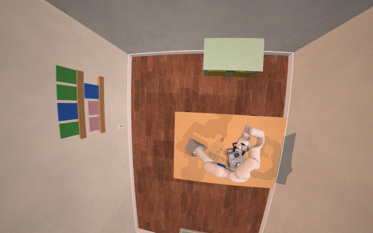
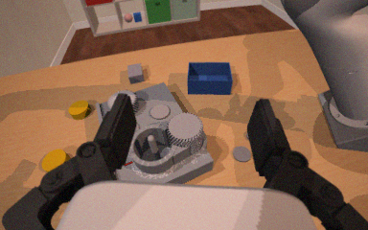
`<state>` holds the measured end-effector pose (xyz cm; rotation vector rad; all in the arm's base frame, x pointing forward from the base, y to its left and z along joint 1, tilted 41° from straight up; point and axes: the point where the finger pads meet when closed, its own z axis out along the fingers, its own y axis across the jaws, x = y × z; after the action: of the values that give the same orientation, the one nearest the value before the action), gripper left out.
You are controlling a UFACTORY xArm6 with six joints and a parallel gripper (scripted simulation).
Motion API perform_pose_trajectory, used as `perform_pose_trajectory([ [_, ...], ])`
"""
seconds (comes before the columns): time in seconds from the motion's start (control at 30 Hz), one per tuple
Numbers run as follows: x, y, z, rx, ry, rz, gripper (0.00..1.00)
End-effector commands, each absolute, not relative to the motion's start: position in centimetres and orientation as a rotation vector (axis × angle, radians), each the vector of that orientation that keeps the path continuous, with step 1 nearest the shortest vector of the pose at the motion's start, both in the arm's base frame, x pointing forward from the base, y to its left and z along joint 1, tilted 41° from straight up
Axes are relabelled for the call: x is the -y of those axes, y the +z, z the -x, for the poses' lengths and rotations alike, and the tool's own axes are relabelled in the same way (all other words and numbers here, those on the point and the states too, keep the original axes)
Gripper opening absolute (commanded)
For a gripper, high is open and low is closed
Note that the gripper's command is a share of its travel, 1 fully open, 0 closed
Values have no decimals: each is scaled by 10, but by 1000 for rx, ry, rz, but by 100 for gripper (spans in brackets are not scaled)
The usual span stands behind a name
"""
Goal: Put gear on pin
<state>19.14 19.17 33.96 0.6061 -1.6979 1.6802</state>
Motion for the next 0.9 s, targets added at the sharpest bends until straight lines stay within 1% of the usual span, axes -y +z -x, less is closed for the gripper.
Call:
perform_pose_trajectory([
  [0.0,-192,340,-191,1701,1680,-607,100],
  [0.63,-191,340,-192,1714,1678,-603,100],
  [0.73,-184,342,-197,1795,1664,-576,100],
  [0.87,-163,346,-213,2051,1612,-484,100],
])
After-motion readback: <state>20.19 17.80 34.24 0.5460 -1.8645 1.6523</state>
